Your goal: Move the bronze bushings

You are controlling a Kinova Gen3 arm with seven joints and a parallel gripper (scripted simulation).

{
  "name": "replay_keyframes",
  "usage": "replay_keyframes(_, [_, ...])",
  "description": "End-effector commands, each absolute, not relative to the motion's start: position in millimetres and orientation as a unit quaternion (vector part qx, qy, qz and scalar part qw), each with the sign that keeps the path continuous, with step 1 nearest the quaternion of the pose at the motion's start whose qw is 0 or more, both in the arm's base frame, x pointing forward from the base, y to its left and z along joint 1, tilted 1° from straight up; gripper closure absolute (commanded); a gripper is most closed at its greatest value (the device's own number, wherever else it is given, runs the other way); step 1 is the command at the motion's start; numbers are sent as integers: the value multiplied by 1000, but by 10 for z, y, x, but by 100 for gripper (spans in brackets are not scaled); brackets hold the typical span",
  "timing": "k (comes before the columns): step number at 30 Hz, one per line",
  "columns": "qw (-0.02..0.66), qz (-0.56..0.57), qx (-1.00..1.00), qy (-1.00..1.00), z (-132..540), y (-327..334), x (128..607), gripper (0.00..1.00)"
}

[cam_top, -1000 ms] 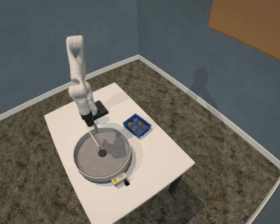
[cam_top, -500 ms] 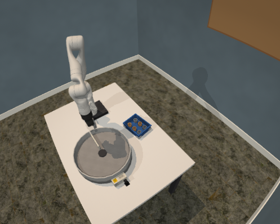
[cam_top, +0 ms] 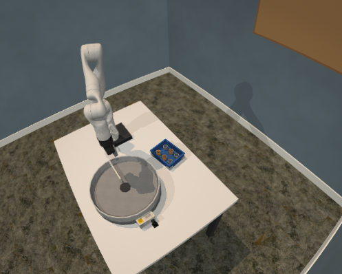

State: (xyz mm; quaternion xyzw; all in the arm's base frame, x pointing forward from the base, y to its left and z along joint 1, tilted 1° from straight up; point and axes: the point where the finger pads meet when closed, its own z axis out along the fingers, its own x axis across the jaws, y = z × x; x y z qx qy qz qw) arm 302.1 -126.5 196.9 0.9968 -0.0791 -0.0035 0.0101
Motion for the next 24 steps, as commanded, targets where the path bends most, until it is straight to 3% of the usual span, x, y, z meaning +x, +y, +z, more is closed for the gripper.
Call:
replay_keyframes(1, [10,-3,997,-79,1973,-1266,3024,65])
replay_keyframes(24, [10,-3,997,-79,1973,-1266,3024,61])
